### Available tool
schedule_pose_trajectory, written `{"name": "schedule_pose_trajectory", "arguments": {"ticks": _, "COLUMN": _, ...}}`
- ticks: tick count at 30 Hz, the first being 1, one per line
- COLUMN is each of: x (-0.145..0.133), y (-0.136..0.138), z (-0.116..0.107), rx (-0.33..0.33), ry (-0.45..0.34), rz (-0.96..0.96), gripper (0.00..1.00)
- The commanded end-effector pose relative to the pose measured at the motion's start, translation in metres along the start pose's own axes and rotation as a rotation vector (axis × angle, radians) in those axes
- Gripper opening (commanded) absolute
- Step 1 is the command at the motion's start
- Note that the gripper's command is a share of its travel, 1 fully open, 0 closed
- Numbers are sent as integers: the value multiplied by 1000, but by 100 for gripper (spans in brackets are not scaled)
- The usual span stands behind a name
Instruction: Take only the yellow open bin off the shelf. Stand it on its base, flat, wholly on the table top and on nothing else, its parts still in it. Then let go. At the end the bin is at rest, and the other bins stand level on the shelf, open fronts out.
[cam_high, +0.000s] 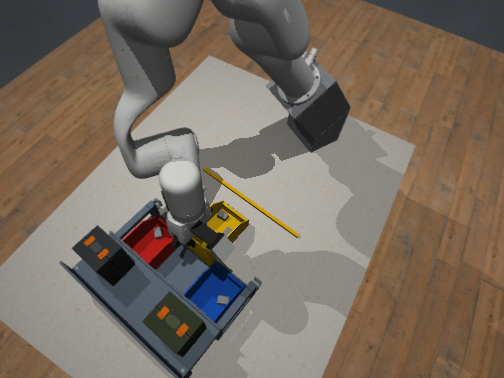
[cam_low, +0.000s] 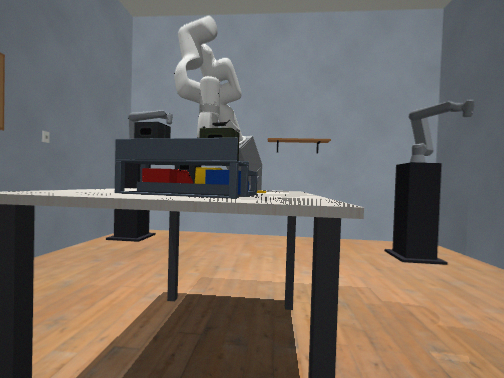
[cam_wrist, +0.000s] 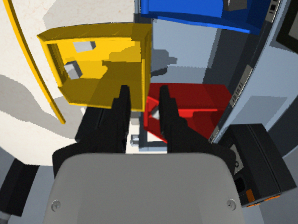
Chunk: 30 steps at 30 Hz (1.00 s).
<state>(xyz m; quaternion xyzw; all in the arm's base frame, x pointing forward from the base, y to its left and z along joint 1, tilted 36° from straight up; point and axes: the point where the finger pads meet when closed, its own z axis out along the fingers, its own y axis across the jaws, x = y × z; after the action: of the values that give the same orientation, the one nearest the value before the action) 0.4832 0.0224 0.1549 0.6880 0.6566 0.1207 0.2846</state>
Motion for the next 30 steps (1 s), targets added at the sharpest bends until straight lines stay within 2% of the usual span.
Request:
{"name": "schedule_pose_trajectory", "arguments": {"ticks": 1, "x": 0, "y": 1, "z": 6, "rx": -2, "ry": 0, "rz": 0, "gripper": 33}}
{"name": "schedule_pose_trajectory", "arguments": {"ticks": 14, "x": 0, "y": 0, "z": 8, "rx": -2, "ry": 0, "rz": 0, "gripper": 33}}
{"name": "schedule_pose_trajectory", "arguments": {"ticks": 19, "x": 0, "y": 0, "z": 18, "rx": -1, "ry": 0, "rz": 0, "gripper": 33}}
{"name": "schedule_pose_trajectory", "arguments": {"ticks": 30, "x": 0, "y": 0, "z": 18, "rx": -1, "ry": 0, "rz": 0, "gripper": 33}}
